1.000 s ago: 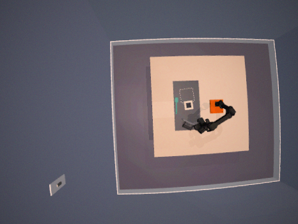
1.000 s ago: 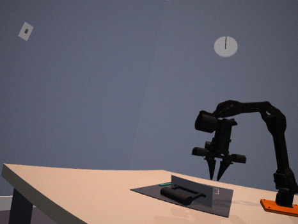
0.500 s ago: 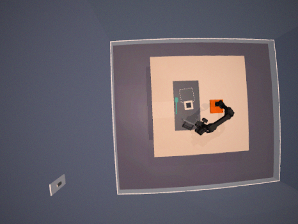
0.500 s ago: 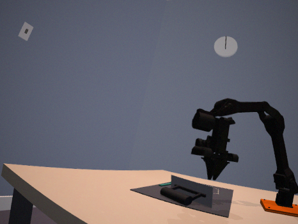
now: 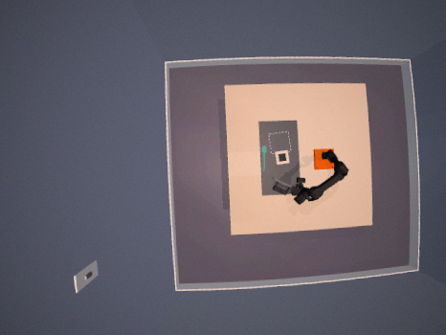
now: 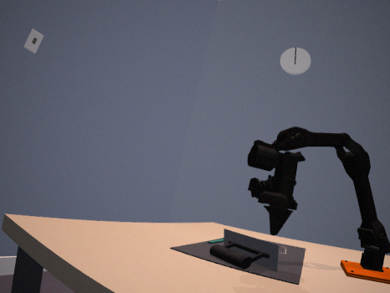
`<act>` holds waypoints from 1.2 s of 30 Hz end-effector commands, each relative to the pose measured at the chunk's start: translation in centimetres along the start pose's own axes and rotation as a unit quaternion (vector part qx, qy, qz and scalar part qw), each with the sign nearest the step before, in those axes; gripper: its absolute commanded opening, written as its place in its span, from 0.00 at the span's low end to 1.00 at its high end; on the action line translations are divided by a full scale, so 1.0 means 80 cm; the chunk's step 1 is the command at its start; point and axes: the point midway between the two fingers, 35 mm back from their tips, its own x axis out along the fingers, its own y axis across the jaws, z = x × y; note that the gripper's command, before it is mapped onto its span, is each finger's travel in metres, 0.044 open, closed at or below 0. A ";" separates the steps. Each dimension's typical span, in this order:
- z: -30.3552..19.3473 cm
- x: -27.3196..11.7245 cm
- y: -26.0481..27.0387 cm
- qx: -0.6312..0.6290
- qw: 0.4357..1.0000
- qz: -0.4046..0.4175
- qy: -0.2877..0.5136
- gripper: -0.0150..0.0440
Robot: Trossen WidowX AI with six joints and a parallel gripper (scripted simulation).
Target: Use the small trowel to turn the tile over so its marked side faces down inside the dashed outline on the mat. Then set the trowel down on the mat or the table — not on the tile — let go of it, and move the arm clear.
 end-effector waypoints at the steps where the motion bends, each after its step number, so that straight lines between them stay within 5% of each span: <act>1: 0.003 0.001 0.005 -0.064 0.998 -0.002 -0.001 0.42; 18: 0.009 0.002 0.025 -0.351 0.936 0.000 -0.002 0.42; 36: 0.014 0.004 0.045 -0.621 0.784 0.000 -0.004 0.42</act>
